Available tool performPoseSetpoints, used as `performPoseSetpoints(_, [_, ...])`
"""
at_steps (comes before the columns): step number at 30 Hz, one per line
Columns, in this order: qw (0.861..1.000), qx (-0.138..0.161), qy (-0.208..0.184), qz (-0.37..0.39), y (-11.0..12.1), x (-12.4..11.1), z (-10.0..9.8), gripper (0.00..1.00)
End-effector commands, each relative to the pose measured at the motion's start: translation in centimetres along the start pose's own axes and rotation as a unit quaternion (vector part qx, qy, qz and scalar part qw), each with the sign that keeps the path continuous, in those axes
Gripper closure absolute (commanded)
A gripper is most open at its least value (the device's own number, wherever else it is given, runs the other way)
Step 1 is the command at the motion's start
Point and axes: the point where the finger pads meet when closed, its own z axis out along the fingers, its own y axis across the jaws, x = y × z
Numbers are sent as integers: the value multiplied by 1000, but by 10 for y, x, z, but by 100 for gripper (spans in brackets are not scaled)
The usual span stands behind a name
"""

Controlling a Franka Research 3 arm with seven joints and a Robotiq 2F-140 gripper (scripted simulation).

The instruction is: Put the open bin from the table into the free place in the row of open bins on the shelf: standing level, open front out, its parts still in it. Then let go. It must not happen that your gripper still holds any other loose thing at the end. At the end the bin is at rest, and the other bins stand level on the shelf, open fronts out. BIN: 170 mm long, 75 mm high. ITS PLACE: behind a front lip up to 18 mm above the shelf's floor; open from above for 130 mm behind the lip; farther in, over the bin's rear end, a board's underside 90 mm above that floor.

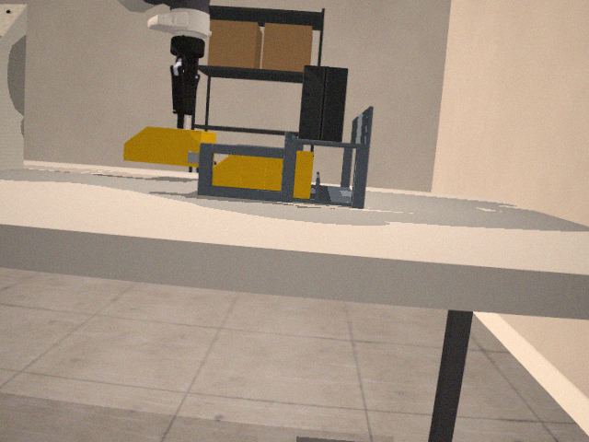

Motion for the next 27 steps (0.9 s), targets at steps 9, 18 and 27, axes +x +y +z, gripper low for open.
performPoseSetpoints(9, [1000,-3,-5,-19,-26,-3,-2,100])
performPoseSetpoints(18, [999,-3,-5,-34,-59,-2,0,100])
performPoseSetpoints(27, [999,-3,-5,-43,-79,-1,1,100])
